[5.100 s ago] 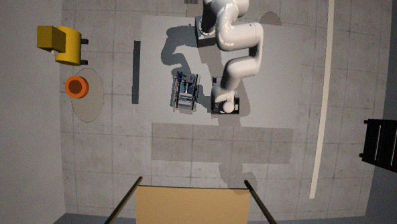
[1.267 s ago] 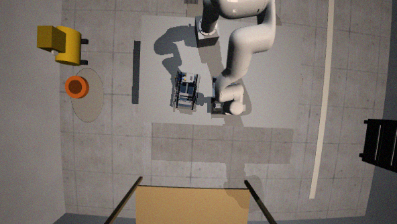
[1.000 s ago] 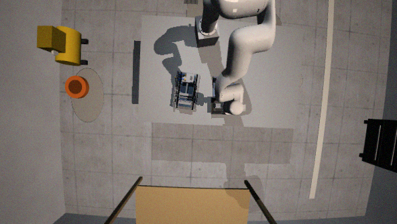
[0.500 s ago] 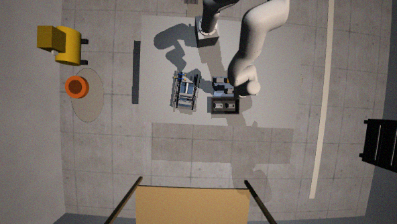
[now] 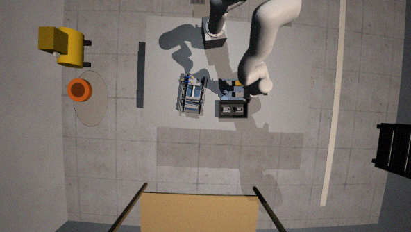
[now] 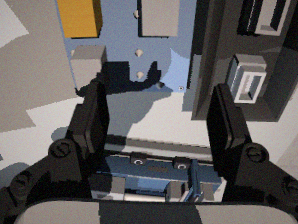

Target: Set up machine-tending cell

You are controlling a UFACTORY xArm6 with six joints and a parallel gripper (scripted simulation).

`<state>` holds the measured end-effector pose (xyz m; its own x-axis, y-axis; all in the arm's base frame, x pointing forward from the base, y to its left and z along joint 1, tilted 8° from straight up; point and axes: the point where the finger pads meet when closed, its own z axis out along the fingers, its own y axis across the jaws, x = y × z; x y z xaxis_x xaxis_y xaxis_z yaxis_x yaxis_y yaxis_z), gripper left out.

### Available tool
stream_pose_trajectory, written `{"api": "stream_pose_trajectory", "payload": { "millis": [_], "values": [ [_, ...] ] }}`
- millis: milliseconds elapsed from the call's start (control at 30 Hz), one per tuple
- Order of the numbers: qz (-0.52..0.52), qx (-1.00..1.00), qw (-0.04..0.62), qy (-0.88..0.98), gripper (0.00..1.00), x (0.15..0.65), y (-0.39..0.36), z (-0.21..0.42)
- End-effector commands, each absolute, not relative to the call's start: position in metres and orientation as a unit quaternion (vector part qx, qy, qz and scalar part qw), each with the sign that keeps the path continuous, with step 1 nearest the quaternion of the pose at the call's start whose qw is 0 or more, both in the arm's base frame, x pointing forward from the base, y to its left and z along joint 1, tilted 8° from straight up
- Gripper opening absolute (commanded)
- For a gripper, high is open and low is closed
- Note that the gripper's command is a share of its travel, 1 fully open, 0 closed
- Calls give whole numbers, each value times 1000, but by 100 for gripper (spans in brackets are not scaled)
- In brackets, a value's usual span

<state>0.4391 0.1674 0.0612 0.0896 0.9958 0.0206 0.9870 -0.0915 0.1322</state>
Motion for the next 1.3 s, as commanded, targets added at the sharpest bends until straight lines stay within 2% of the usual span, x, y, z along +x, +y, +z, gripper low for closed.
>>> {"api": "stream_pose_trajectory", "payload": {
  "millis": [0, 1267],
  "values": [
    [54, 737, 43, 673, 69, 440, 168, 63],
    [54, 737, 43, 673, 69, 443, 168, 45]
  ]
}}
